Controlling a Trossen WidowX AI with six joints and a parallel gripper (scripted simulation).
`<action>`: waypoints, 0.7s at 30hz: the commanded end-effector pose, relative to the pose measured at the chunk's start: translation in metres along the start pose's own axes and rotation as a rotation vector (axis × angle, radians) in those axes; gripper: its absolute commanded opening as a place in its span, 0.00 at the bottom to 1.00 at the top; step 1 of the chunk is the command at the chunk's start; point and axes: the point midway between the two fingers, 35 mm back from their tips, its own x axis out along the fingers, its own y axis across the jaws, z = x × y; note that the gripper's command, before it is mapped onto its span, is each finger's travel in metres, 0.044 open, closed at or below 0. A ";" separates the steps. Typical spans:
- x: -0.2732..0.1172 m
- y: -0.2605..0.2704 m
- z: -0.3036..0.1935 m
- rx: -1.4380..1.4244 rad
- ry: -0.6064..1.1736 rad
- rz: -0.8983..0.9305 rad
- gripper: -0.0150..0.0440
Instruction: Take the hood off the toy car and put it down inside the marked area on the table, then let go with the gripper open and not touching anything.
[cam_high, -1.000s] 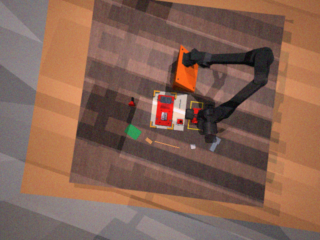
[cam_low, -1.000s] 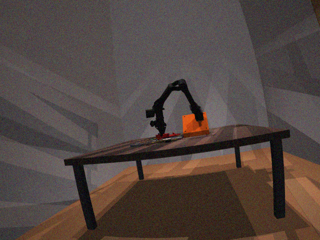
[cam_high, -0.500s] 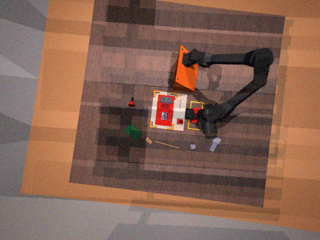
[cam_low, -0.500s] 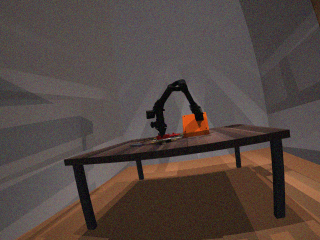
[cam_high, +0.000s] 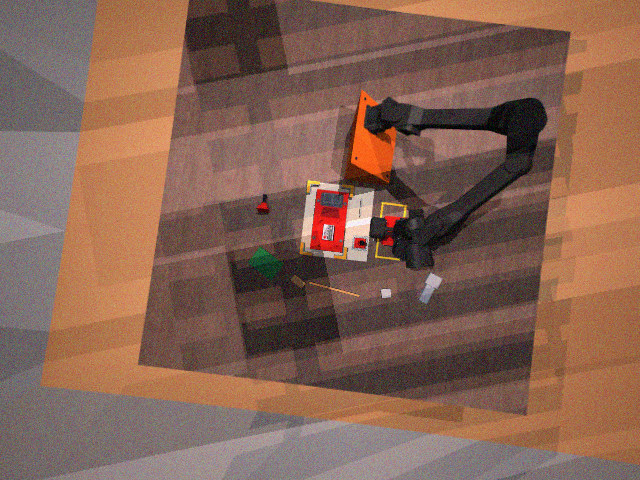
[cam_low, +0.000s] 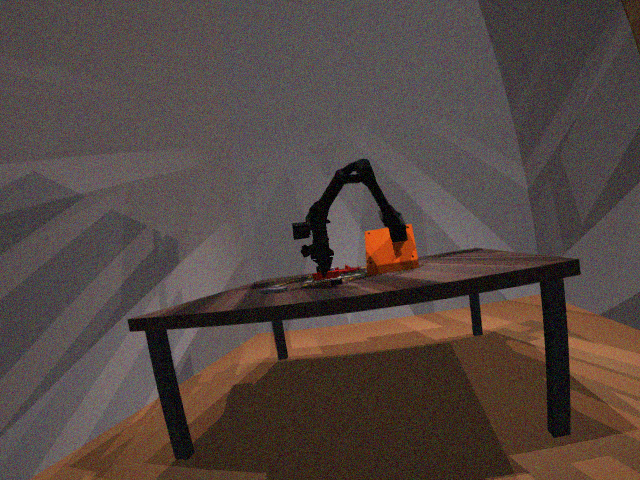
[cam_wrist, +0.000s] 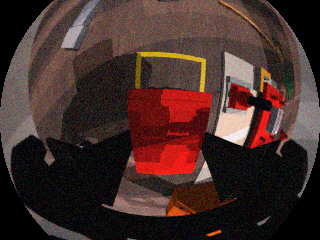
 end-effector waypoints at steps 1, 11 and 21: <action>0.003 -0.002 -0.002 0.008 0.005 -0.005 0.25; 0.008 -0.002 -0.002 0.008 0.005 -0.005 0.25; 0.013 -0.002 -0.002 0.008 0.005 -0.004 0.25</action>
